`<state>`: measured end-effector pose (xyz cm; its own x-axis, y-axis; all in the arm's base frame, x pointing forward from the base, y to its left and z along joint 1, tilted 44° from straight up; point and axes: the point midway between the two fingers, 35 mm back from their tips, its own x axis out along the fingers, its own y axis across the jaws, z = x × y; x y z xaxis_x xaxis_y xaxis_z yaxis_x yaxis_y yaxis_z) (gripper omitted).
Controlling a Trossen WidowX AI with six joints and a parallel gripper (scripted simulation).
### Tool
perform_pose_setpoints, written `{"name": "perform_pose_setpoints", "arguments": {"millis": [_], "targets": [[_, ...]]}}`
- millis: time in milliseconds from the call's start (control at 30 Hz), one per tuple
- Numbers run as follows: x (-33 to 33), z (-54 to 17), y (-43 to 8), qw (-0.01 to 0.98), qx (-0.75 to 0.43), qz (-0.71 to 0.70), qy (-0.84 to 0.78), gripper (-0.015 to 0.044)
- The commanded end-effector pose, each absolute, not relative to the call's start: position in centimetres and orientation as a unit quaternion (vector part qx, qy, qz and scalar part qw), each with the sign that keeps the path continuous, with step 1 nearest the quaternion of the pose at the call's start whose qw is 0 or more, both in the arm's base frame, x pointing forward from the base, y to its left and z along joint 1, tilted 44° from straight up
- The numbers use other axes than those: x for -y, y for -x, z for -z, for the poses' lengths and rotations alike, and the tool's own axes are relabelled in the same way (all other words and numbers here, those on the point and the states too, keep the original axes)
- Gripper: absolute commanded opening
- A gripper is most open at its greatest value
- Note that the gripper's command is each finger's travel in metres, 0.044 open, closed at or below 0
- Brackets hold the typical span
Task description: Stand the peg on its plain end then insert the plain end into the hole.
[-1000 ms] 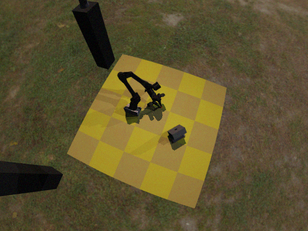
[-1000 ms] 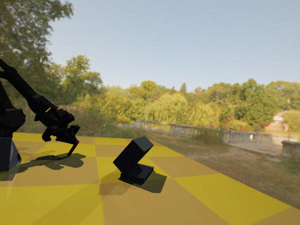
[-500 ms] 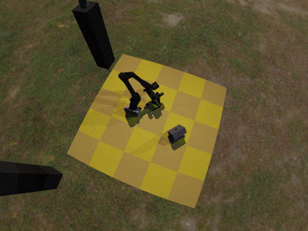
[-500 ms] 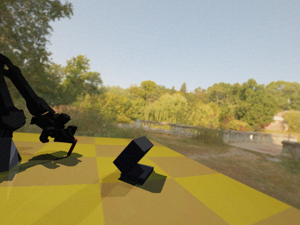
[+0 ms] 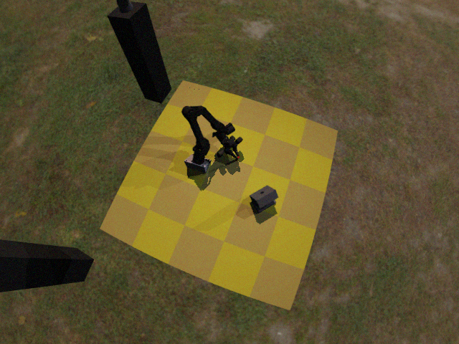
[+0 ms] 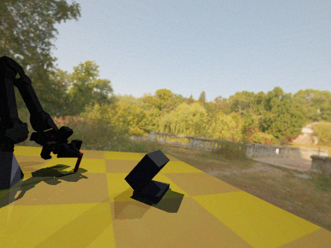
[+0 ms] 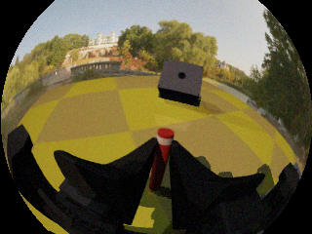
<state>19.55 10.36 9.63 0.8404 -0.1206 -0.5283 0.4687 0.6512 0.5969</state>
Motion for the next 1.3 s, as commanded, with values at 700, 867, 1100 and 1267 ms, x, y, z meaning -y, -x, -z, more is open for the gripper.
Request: {"name": "perform_pose_setpoints", "arguments": {"millis": [700, 867, 1100, 1267], "targets": [[-10.87, -9.65, -18.99, 0.886, -0.199, 0.179, -0.378, 0.0051], [-10.99, -9.54, -18.96, 0.887, -0.200, 0.178, -0.376, 0.0051], [-11.00, -9.61, -18.83, 0.888, -0.200, 0.178, -0.374, 0.0051], [-11.06, -9.57, -18.74, 0.888, -0.199, 0.178, -0.373, 0.0051]]}}
